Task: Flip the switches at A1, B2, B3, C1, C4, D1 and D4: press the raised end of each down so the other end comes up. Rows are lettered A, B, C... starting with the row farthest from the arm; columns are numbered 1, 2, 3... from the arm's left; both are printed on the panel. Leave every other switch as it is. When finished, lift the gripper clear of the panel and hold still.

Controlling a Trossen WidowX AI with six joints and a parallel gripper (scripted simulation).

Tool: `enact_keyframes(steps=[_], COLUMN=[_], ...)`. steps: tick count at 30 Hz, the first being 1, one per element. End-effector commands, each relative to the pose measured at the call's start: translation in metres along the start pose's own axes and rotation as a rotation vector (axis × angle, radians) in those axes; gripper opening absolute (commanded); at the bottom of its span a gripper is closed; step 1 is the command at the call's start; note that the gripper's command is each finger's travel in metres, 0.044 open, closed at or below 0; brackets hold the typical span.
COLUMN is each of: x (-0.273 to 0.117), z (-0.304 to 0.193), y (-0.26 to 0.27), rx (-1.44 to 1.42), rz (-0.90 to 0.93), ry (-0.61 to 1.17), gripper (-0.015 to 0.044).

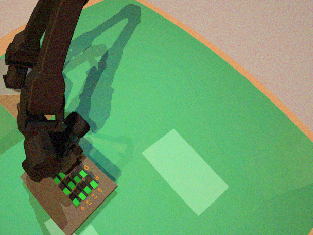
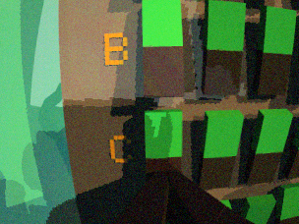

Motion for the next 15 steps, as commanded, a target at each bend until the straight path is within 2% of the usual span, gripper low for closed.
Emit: enact_keyframes(steps=[1, 12, 15], x=[0.001, 0.003, -0.016], z=[0.000, 0.000, 0.003], y=[0.000, 0.000, -0.001], rx=[0.003, 0.003, 0.000], rz=[0.003, 0.003, -0.004], ry=[0.000, 0.000, 0.007], gripper=[0.0000, 0.0000, 0.0000])
Point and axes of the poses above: the point midway between the two fingers, 35 mm back from their tips, its own x axis out along the fingers, its own y axis across the jaws, z = x × y, the point moved 9 cm from there along -x, back along the fingers
